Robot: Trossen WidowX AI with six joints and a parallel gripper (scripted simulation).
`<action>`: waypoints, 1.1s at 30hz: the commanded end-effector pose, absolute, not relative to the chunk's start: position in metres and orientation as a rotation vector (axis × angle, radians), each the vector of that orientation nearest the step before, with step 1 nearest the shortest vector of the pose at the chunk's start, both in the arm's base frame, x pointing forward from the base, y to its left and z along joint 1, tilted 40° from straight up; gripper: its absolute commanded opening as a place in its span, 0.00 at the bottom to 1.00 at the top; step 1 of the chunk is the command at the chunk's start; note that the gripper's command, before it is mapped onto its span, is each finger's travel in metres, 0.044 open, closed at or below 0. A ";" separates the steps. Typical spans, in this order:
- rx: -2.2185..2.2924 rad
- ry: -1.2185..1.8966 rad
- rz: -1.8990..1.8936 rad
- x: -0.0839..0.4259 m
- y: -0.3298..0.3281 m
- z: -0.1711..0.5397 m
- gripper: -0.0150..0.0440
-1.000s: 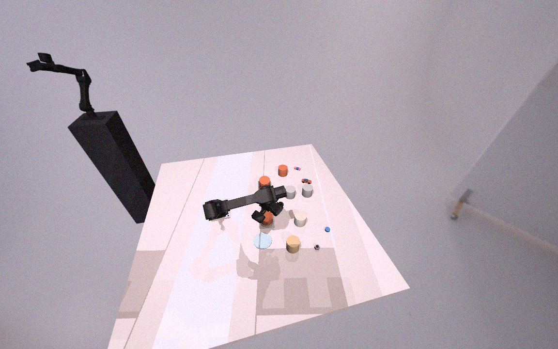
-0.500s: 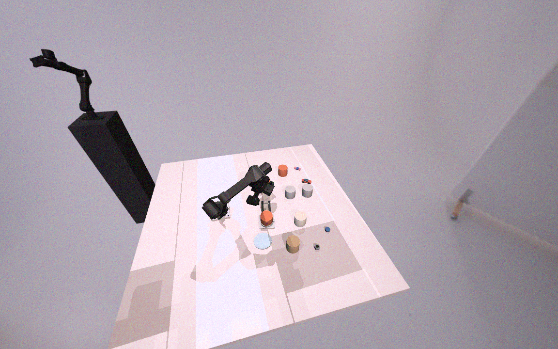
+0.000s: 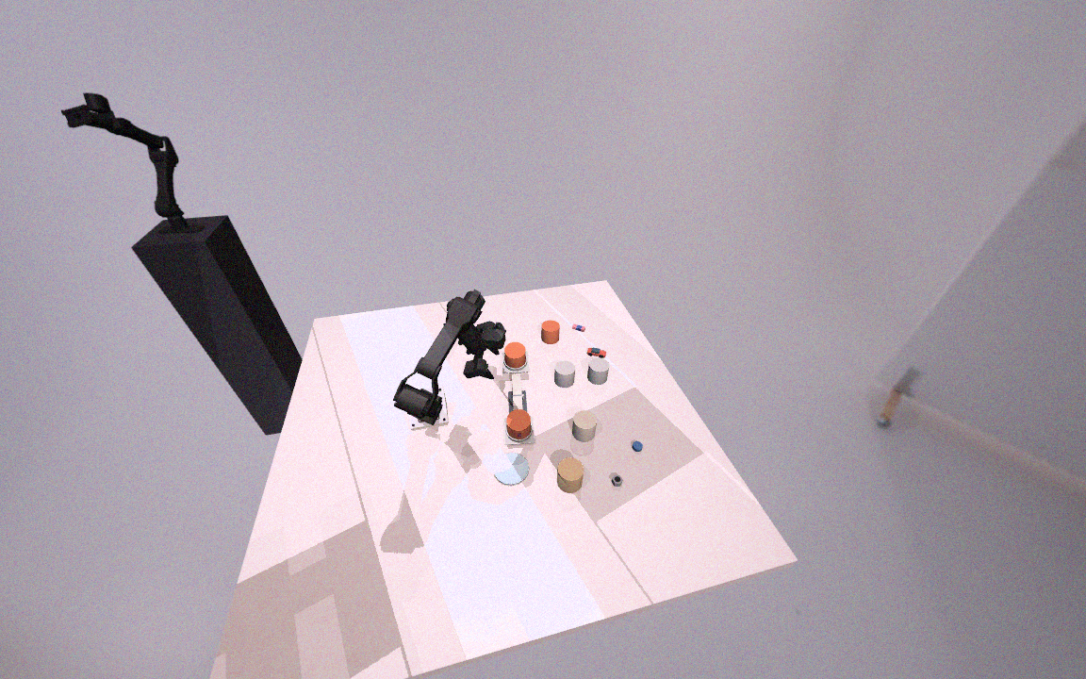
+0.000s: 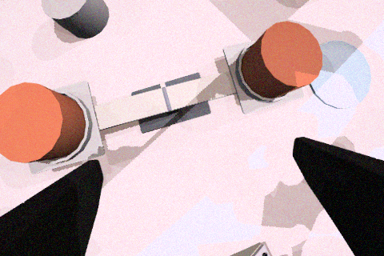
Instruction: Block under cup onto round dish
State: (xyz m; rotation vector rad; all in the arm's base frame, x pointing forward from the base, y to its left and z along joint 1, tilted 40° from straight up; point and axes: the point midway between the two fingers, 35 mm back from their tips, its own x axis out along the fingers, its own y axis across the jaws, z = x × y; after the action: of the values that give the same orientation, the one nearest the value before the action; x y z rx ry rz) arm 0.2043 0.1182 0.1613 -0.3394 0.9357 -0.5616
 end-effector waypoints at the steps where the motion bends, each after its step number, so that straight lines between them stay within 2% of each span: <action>1: -0.439 0.852 -0.495 0.190 0.133 0.159 1.00; 9: -0.565 0.693 -0.354 0.164 0.160 0.158 1.00; 16: -0.572 0.692 -0.351 0.164 0.160 0.158 1.00; 33: -1.000 1.039 -0.292 0.205 0.121 0.161 1.00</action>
State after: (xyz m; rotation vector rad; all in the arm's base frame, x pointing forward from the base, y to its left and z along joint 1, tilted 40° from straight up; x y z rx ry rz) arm 0.1965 0.1278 0.1599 -0.9298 0.9636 -0.3231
